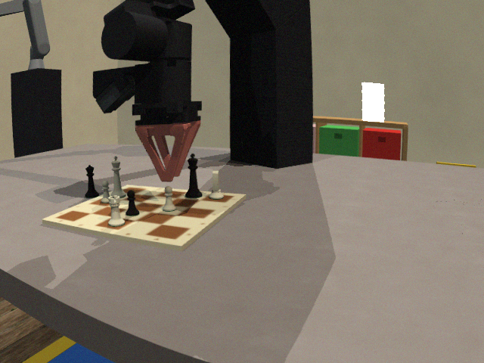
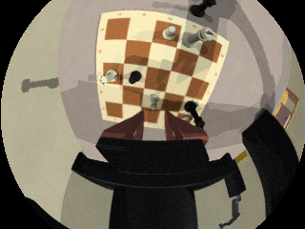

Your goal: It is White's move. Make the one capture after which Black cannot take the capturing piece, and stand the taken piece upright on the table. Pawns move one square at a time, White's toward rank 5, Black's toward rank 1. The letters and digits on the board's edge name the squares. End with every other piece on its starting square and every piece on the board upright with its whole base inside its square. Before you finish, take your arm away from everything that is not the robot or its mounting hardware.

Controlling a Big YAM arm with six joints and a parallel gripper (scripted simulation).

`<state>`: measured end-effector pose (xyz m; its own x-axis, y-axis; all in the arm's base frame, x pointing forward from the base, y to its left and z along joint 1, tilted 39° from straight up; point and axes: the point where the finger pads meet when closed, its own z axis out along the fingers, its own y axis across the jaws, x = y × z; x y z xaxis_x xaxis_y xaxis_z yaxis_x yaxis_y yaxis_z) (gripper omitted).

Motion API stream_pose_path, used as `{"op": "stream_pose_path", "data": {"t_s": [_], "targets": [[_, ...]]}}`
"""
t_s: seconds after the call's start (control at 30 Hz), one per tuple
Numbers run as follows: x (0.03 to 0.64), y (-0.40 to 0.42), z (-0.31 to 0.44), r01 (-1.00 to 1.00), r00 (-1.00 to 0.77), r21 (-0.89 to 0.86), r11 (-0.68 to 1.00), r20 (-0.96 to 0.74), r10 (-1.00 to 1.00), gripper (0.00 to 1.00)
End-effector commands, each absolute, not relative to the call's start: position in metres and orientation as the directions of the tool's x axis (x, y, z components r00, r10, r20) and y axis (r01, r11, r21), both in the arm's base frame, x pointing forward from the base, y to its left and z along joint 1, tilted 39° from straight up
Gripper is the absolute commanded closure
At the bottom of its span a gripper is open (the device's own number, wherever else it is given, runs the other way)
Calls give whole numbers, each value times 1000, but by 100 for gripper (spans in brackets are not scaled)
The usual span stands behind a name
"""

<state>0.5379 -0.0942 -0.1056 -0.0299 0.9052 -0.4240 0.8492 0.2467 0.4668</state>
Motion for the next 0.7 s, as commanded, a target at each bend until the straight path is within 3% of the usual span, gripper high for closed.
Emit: {"op": "stream_pose_path", "data": {"t_s": [0.0,0.67], "targets": [[539,-90,-110,849,-26,469,242,-421,907,68],[551,-107,-125,848,-24,469,246,-429,903,68]]}}
